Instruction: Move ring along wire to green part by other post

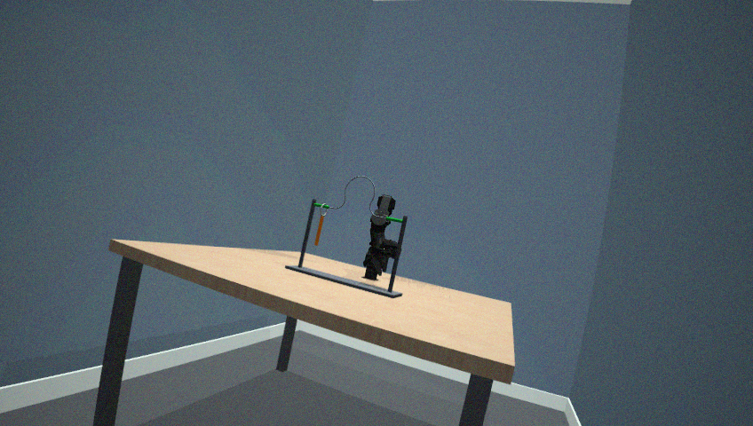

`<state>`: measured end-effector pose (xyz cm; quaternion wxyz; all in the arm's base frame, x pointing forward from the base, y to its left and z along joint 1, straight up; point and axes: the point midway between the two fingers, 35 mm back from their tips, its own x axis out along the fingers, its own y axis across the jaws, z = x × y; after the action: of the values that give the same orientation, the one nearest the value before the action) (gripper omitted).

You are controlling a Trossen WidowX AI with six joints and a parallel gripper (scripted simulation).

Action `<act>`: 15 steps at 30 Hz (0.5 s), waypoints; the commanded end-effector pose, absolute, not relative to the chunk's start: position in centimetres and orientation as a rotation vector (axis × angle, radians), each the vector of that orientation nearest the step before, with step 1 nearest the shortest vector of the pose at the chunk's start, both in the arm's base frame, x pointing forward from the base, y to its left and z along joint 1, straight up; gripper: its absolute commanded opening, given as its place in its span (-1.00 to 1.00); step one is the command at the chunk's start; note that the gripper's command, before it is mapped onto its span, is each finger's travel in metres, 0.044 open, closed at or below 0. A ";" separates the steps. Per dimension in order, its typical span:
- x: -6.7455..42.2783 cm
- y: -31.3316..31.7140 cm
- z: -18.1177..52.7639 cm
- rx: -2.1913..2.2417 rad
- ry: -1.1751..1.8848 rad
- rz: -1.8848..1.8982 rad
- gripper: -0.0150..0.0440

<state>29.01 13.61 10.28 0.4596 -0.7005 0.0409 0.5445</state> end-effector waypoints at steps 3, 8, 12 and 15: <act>30.5 11.6 9.1 -1.564 0.170 1.236 0.05; 31.8 10.0 8.6 -1.426 0.211 1.138 0.05; 32.6 8.7 8.2 -1.311 0.237 1.061 0.05; 33.1 7.7 8.0 -1.225 0.252 1.006 0.05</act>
<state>32.86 8.65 8.55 0.6622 -0.5797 0.1017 0.4639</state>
